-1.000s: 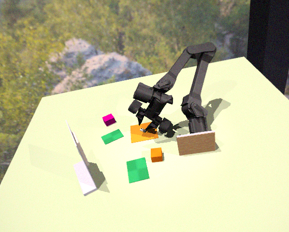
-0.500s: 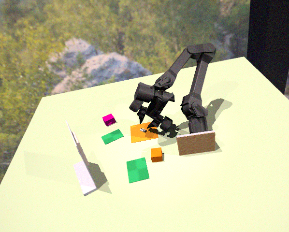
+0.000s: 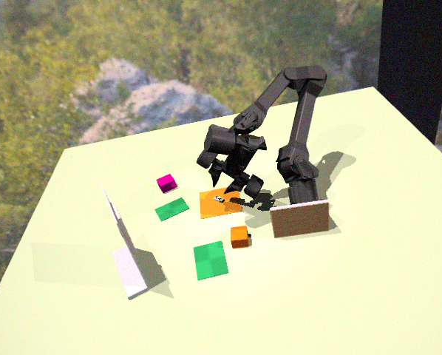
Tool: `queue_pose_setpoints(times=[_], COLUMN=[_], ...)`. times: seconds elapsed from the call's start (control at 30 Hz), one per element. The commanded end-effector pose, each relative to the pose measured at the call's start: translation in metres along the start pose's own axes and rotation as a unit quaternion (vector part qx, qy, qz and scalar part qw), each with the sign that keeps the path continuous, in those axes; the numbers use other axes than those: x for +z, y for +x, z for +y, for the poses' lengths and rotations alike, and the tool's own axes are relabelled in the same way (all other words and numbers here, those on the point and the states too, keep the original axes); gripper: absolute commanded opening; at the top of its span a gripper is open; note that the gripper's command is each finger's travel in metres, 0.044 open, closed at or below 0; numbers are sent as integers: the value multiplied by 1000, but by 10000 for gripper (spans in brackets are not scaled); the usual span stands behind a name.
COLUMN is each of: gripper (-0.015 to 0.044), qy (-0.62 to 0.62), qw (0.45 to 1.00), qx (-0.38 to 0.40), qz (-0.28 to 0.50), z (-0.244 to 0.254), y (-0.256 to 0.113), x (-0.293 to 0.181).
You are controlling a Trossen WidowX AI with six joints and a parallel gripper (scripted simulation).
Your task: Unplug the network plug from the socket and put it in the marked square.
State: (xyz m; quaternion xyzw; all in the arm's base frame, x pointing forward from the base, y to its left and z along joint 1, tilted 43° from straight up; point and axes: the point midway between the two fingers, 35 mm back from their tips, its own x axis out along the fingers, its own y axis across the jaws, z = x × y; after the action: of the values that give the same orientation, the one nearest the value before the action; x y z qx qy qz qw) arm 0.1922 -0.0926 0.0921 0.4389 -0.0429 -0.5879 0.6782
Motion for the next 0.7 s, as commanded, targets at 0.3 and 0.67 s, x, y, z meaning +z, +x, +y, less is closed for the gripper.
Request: queue_pose_setpoints(times=[0.3, 0.67], gripper=[156, 156], qy=[3, 3], qw=[1000, 1000], qx=[-1, -3], qz=[1, 1], z=[8, 13], y=[-11, -21], x=[-1, -2])
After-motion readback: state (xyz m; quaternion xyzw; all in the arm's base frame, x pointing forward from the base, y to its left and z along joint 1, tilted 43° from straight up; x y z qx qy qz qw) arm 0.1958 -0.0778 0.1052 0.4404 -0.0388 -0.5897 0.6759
